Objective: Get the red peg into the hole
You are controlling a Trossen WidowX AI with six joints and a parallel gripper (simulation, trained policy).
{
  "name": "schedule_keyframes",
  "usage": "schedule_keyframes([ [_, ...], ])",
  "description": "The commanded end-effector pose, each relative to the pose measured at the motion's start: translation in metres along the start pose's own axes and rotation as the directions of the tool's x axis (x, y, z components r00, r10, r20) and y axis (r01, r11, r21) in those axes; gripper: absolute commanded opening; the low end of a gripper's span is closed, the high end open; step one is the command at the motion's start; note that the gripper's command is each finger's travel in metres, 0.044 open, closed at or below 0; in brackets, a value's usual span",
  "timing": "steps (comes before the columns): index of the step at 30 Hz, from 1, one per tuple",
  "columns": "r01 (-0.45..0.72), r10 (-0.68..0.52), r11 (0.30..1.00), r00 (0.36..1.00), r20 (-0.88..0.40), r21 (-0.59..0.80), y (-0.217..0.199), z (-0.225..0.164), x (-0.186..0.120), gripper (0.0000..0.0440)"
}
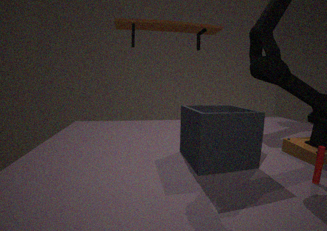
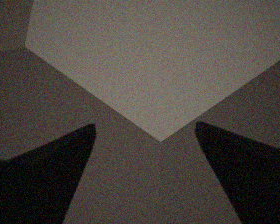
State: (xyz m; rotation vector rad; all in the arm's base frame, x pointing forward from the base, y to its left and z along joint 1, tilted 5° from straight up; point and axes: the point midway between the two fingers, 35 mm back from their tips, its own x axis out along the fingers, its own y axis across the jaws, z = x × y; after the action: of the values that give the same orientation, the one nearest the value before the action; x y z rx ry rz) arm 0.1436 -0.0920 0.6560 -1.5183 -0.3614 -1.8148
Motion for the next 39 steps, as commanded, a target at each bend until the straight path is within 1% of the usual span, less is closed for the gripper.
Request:
schedule_keyframes([
  [1, 0.023, -0.022, 1.0, 1.0, -0.019, 0.005, -0.006, -0.006, 0.0, 0.042],
  [2, 0.046, -0.046, 0.999, 0.998, -0.041, 0.009, -0.011, -0.012, 0.001, 0.0435],
  [3, 0.072, -0.071, 0.997, 0.995, -0.064, 0.013, -0.017, -0.02, 0.001, 0.044],
  [9, 0.244, -0.24, 0.97, 0.954, -0.178, 0.003, -0.055, -0.06, 0.001, 0.044],
  [14, 0.398, -0.391, 0.917, 0.89, -0.237, -0.019, -0.093, -0.086, -0.007, 0.044],
  [18, 0.518, -0.51, 0.854, 0.82, -0.258, -0.04, -0.124, -0.102, -0.019, 0.044],
  [23, 0.658, -0.65, 0.75, 0.716, -0.254, -0.066, -0.163, -0.113, -0.038, 0.044],
  [29, 0.798, -0.794, 0.597, 0.572, -0.205, -0.086, -0.205, -0.116, -0.067, 0.044],
  [34, 0.886, -0.886, 0.455, 0.443, -0.135, -0.084, -0.236, -0.11, -0.095, 0.044],
  [39, 0.948, -0.95, 0.311, 0.309, -0.047, -0.061, -0.261, -0.097, -0.125, 0.044],
])
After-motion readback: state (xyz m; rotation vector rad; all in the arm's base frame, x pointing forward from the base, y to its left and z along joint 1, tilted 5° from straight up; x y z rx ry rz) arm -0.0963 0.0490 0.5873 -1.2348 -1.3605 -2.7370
